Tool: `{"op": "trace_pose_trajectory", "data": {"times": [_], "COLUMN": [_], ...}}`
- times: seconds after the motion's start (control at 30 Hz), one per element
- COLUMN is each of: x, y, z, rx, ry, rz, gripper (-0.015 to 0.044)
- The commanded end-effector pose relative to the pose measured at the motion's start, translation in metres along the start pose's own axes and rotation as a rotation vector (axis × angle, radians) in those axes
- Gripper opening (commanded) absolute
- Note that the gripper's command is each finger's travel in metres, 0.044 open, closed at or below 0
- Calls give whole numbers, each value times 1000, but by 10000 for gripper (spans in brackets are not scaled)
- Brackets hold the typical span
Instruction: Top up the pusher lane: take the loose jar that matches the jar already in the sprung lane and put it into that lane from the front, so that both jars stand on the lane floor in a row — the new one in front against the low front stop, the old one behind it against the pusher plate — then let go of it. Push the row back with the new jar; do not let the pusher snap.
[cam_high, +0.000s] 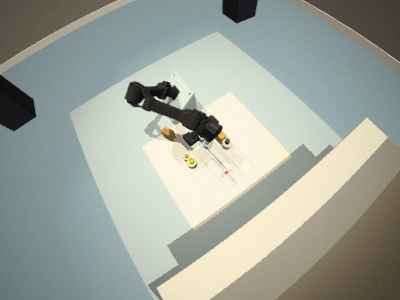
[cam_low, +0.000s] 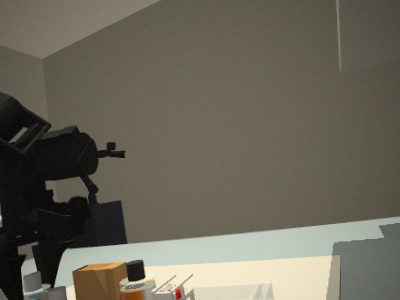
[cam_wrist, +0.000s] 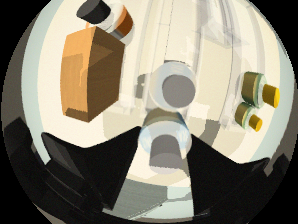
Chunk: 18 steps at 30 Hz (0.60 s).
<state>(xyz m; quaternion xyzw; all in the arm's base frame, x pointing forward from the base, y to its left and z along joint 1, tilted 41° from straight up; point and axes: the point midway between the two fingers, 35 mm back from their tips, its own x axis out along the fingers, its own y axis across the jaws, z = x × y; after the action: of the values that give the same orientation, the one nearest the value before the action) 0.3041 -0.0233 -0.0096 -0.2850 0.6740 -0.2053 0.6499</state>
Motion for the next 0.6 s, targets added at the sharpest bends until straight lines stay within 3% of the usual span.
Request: {"op": "trace_pose_trajectory", "data": {"times": [0.0, 0.57], "x": [-2, -2], "y": [-1, -1], "z": [10, 18], "rx": [11, 11], "ry": [-22, -22], "rz": [-2, -2], "gripper": [0, 0]}}
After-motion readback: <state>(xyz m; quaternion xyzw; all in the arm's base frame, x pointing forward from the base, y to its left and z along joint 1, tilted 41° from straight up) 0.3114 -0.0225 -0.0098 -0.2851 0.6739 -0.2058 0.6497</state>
